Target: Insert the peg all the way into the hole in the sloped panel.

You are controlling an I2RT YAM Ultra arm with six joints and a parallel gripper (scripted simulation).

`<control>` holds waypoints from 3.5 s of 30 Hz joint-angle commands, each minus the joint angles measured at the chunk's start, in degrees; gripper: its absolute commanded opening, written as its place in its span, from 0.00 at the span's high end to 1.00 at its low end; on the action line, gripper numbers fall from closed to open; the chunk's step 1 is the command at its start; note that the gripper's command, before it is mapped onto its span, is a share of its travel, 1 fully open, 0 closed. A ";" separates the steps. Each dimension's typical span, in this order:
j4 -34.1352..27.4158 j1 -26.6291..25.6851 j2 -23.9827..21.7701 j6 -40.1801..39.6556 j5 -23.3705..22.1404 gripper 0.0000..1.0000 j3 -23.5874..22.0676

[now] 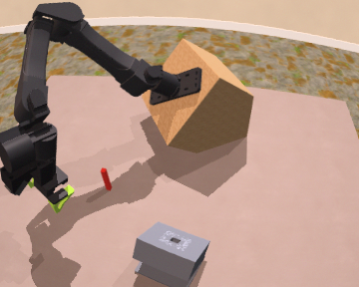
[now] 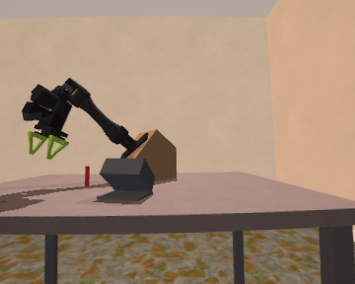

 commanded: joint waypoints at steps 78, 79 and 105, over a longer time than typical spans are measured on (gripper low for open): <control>-9.98 -1.23 -12.36 -4.52 -11.63 1.00 -26.06; -9.98 -1.23 -12.36 -4.52 -11.63 1.00 -26.06; -33.72 19.06 -12.09 14.07 -6.93 1.00 -15.56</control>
